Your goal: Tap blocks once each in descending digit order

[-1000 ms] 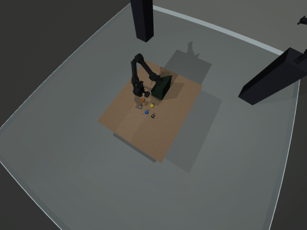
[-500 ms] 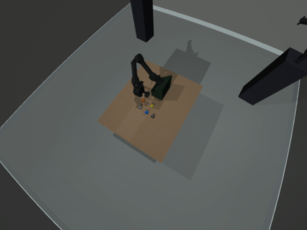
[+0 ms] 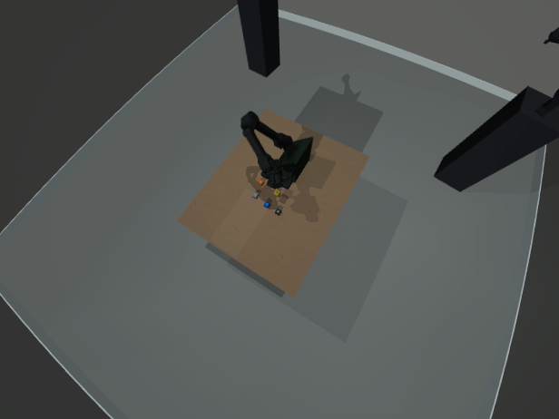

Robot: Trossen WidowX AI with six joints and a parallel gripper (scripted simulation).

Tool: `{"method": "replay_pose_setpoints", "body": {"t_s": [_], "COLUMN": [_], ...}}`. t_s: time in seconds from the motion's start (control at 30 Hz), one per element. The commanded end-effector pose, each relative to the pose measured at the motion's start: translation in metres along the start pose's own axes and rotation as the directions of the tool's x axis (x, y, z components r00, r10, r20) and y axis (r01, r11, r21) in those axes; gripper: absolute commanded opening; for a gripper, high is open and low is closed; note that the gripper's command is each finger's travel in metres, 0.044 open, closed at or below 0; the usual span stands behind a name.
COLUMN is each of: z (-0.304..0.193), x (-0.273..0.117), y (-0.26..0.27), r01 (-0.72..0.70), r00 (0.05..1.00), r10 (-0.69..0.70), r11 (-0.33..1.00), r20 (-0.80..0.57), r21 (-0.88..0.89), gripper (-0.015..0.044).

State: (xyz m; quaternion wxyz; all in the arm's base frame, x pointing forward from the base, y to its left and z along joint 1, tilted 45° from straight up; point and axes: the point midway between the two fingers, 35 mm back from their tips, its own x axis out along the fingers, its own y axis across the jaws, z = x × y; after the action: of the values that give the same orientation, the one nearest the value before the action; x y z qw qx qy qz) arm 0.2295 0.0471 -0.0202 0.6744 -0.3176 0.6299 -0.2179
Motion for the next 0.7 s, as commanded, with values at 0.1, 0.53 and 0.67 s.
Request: {"method": "replay_pose_setpoints", "body": {"t_s": [0.1,0.53,0.67], "z": [0.003,0.003,0.027], "x": [-0.002,-0.002,-0.006], "y": [0.003,0.003,0.015], "r01": [-0.008,-0.008,-0.009], "r00": [1.000,1.000,1.000], "r10": [0.008,0.008,0.009], "r11": [1.000,1.000,1.000], "r20": [0.007,0.007,0.008], "r21": [0.022,0.022,0.023], "gripper": [0.0400,0.0400,0.0400]}}
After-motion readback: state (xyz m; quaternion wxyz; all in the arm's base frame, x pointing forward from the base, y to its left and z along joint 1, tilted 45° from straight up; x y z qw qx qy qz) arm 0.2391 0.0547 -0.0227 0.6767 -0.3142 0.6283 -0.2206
